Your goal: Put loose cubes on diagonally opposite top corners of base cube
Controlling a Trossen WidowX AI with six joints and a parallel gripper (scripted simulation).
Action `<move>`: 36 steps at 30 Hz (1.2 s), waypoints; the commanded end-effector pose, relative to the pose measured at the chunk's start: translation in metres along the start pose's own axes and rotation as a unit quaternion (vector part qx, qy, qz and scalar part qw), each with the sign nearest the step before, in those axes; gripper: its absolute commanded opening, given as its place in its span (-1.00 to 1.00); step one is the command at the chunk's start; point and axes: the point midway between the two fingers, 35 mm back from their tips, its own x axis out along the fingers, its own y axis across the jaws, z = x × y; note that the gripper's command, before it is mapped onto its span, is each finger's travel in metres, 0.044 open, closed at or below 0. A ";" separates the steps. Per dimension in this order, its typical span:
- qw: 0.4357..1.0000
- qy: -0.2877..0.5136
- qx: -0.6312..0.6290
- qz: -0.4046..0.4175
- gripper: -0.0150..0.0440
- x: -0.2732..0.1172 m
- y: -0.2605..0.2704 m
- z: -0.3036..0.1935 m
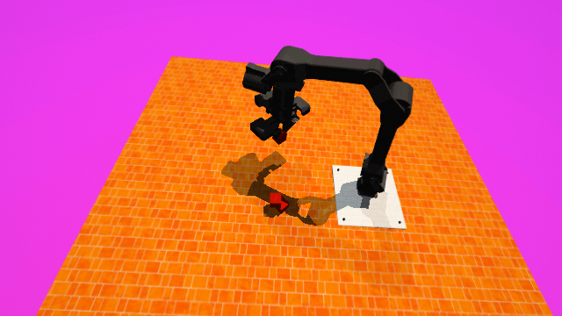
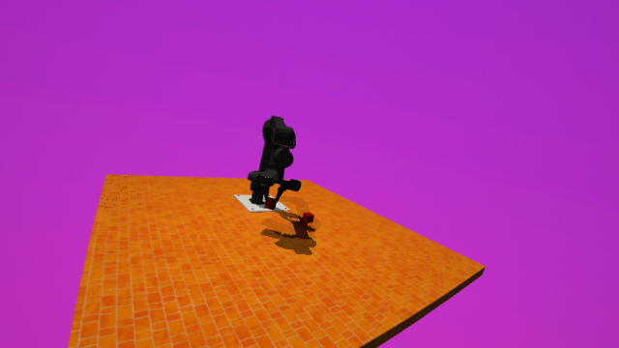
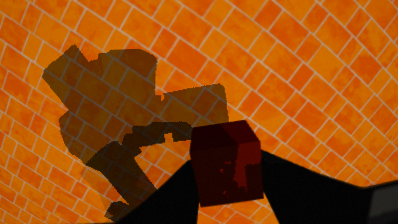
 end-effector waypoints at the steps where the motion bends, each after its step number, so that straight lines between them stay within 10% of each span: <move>1: 1.000 -0.005 -0.030 0.002 -0.14 -0.004 0.010 -0.010; 36: 0.964 -0.002 -0.266 0.005 -0.14 0.002 0.078 -0.096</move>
